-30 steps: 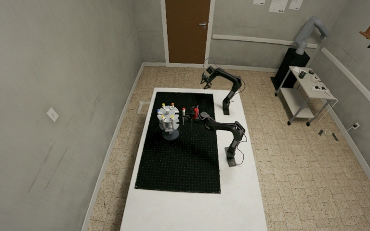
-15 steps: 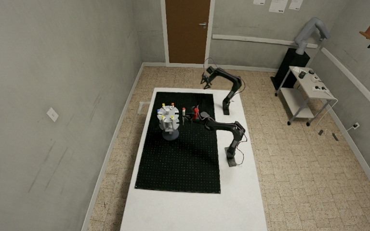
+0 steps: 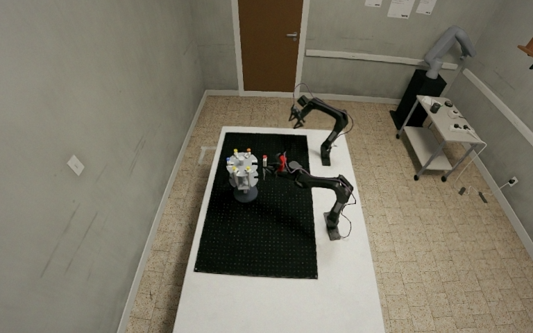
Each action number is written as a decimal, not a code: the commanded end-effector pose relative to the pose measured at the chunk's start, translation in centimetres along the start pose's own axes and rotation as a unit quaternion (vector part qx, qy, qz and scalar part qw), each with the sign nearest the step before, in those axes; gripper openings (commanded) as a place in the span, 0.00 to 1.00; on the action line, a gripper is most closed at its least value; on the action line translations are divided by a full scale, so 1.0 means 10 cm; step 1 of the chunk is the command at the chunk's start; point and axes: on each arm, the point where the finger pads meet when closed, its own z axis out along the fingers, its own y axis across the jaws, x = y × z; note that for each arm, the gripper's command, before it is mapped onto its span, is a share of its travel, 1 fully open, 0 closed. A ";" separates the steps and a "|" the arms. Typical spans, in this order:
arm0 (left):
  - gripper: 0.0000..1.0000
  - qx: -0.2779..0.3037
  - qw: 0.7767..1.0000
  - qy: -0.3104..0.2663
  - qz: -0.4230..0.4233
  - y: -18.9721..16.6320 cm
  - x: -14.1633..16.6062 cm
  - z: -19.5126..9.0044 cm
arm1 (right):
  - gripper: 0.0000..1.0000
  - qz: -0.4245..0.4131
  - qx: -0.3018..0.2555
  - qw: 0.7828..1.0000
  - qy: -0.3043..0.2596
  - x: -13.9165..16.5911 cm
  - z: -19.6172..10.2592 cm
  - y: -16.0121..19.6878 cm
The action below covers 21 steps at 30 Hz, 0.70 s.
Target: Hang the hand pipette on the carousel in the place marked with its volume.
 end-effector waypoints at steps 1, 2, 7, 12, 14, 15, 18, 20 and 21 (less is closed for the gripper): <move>0.12 0.000 0.999 -0.041 -0.012 0.01 -0.34 0.01 | 1.00 -0.006 0.004 1.000 -0.012 -0.07 -0.04 -0.04; 0.12 0.000 0.999 -0.041 -0.012 0.01 -0.34 0.01 | 1.00 -0.006 0.004 1.000 -0.012 -0.07 -0.04 -0.04; 0.12 0.000 0.999 -0.041 -0.012 0.01 -0.34 0.01 | 1.00 -0.006 0.004 1.000 -0.012 -0.07 -0.04 -0.04; 0.12 0.000 0.999 -0.041 -0.012 0.01 -0.34 0.01 | 1.00 -0.006 0.004 1.000 -0.012 -0.07 -0.04 -0.04; 0.12 0.000 0.999 -0.041 -0.012 0.01 -0.34 0.01 | 1.00 -0.006 0.004 1.000 -0.012 -0.07 -0.04 -0.04; 0.12 0.000 0.999 -0.041 -0.012 0.01 -0.34 0.01 | 1.00 -0.006 0.004 1.000 -0.012 -0.07 -0.04 -0.04; 0.12 0.000 0.999 -0.031 -0.010 0.05 -0.24 0.09 | 1.00 -0.006 0.004 1.000 -0.012 -0.07 -0.04 -0.04; 0.12 0.000 0.999 -0.031 -0.010 0.06 -0.24 0.12 | 1.00 -0.006 0.004 1.000 -0.012 -0.07 -0.04 -0.04; 0.12 0.000 0.999 -0.031 -0.010 0.06 -0.24 0.12 | 1.00 -0.006 0.004 1.000 -0.012 -0.07 -0.04 -0.04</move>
